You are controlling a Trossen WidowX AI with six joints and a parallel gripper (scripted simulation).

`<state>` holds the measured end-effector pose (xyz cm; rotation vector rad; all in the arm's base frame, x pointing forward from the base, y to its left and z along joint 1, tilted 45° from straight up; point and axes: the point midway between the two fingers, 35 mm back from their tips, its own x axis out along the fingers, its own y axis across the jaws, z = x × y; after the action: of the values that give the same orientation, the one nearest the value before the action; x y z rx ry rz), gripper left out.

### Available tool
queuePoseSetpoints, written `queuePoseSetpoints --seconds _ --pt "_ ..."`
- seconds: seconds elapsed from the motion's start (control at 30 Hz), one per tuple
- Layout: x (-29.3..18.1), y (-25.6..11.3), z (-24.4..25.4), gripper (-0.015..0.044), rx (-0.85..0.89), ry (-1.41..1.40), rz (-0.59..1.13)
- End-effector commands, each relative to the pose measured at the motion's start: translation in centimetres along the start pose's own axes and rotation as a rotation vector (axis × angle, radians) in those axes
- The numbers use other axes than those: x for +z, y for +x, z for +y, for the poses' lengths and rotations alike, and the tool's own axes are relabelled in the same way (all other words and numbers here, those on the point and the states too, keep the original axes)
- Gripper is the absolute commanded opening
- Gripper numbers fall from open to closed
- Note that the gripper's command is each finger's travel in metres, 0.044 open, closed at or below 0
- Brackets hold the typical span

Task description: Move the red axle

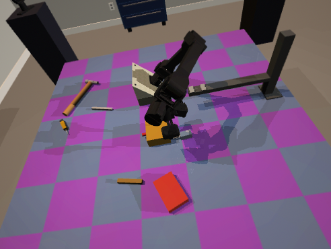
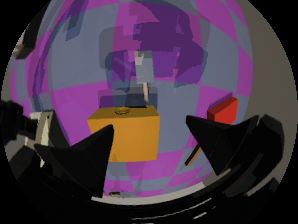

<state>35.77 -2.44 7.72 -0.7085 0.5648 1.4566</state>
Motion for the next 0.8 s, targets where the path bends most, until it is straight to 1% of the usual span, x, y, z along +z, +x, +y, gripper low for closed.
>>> queuePoseSetpoints --seconds 0.0,0.07,0.13,0.43,0.77 --pt "-6.7 0.2 2.0 0.0440 0.013 0.051 0.001" --pt "-10.3 0.3 3.5 0.0440 0.014 0.058 -0.004" --pt "-12.2 0.3 4.5 0.0440 0.015 0.064 -0.011" --pt "-12.4 0.5 4.6 0.0440 0.015 0.065 -0.012" --pt "-12.4 2.1 4.5 0.0440 0.015 0.065 -0.012"
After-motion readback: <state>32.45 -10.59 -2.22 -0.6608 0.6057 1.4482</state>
